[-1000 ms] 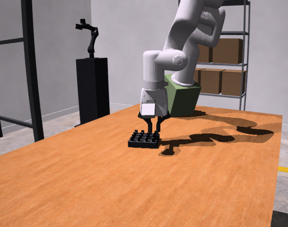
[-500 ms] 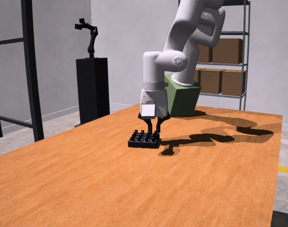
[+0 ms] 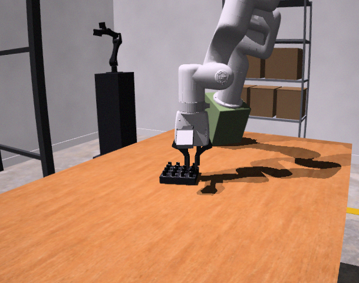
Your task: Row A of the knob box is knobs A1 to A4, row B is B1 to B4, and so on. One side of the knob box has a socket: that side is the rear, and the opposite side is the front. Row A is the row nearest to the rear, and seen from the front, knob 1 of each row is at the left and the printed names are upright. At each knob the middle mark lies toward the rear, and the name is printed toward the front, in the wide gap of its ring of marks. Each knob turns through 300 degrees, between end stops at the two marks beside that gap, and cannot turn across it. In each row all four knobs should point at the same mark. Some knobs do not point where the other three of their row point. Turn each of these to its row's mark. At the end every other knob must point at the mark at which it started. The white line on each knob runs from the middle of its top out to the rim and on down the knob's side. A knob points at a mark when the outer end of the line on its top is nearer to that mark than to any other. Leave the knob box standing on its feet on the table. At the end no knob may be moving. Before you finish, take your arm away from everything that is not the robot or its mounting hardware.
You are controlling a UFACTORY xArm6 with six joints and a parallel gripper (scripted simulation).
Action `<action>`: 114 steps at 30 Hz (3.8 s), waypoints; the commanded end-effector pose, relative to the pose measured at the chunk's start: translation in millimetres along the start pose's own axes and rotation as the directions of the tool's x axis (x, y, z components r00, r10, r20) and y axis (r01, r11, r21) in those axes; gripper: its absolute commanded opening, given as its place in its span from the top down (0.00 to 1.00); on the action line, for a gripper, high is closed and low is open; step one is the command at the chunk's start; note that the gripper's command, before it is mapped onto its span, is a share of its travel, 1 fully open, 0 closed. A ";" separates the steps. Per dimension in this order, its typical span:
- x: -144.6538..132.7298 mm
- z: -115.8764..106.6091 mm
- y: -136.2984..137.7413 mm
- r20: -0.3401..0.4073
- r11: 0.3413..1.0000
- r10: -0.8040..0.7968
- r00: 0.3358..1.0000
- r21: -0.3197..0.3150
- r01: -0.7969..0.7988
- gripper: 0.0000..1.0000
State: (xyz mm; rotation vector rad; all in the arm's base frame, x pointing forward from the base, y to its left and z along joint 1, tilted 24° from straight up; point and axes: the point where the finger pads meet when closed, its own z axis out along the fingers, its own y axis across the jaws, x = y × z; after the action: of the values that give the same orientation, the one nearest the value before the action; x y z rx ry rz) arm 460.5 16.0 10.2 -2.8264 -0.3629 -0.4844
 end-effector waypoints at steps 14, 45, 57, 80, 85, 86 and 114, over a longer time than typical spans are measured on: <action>1.2 -0.8 0.4 -0.003 1.000 0.000 1.000 -0.001 0.000 0.81; 1.2 11.2 0.4 -0.003 1.000 0.000 1.000 -0.001 0.000 0.81; 1.2 11.2 0.4 -0.003 1.000 0.000 1.000 -0.001 0.000 0.81; 1.2 11.2 0.4 -0.003 1.000 0.000 1.000 -0.001 0.000 0.81; 1.2 11.2 0.4 -0.003 1.000 0.000 1.000 -0.001 0.000 0.92; 1.2 11.2 0.4 -0.003 1.000 0.000 1.000 -0.001 0.000 0.92; 1.2 11.2 0.4 -0.003 1.000 0.000 1.000 -0.001 0.000 0.92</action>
State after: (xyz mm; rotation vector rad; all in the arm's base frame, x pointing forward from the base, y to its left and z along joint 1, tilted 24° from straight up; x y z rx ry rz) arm 464.0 19.3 -0.8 -2.8265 -0.3628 -0.4845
